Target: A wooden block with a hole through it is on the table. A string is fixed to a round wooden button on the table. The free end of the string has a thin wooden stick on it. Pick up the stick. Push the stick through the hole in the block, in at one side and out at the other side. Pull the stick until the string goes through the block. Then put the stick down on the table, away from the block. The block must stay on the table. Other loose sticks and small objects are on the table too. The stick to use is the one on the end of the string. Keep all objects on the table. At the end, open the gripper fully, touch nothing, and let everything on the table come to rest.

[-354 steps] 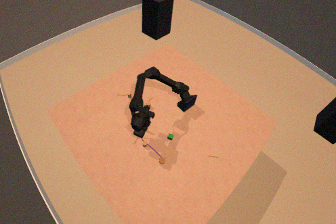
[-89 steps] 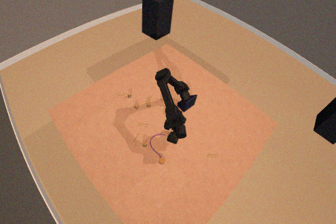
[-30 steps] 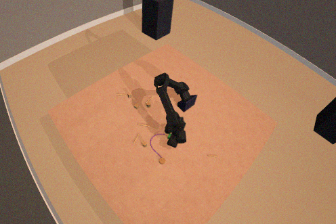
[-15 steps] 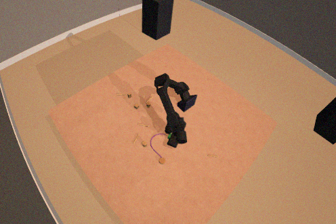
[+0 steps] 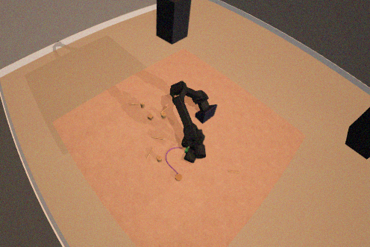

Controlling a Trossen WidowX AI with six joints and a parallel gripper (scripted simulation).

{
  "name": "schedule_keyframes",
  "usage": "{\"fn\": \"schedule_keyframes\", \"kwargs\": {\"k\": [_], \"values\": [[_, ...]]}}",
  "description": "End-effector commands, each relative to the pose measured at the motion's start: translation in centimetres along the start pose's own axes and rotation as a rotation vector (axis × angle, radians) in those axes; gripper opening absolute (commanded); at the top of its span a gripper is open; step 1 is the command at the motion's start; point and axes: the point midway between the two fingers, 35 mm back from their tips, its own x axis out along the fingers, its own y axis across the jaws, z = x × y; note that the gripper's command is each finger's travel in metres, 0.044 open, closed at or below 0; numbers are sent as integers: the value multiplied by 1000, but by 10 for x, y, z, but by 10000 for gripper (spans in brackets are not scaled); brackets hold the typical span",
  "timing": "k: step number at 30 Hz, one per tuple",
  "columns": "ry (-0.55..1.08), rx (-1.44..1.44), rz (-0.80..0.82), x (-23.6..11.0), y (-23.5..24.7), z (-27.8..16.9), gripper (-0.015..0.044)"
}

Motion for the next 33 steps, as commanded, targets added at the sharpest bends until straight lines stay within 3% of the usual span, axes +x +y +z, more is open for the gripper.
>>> {"fn": "schedule_keyframes", "kwargs": {"k": [1, 33], "values": [[-2, 4, 1, -1, 0, 0, 0], [1, -7, -18, -6, 1, -30, 0]]}}
